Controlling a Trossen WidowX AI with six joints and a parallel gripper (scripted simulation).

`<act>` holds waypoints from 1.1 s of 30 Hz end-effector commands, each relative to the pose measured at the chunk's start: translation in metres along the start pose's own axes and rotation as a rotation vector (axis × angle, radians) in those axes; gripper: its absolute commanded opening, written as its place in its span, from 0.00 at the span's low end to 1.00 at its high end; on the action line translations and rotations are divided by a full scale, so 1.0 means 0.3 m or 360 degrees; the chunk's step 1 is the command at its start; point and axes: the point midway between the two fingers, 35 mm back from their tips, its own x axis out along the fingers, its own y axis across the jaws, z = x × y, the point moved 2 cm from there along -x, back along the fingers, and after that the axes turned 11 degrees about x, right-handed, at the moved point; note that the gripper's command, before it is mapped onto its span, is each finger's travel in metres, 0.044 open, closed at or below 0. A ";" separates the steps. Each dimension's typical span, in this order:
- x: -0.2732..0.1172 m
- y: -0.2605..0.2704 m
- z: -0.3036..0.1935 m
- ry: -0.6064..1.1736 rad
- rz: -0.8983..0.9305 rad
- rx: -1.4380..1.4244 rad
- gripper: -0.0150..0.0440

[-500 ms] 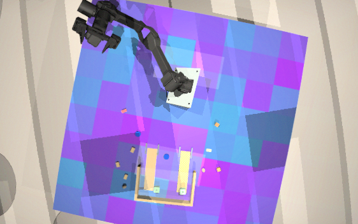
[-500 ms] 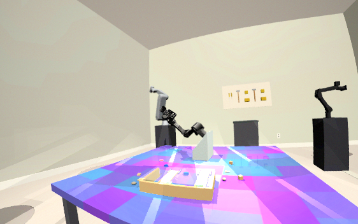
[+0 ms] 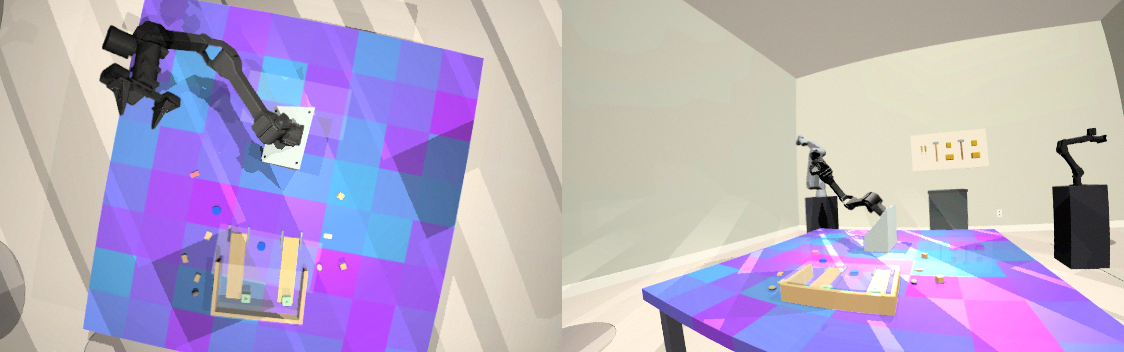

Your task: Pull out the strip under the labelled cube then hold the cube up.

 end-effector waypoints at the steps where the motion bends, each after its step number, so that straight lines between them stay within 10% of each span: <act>1: 0.201 -0.034 -0.028 -0.0100 -0.0126 -0.0271 0.93; 18: 0.970 -0.655 -0.010 -0.0368 -0.0818 -0.1703 0.93; 33: 0.826 -1.439 0.163 -0.0092 -0.1744 -0.2958 0.93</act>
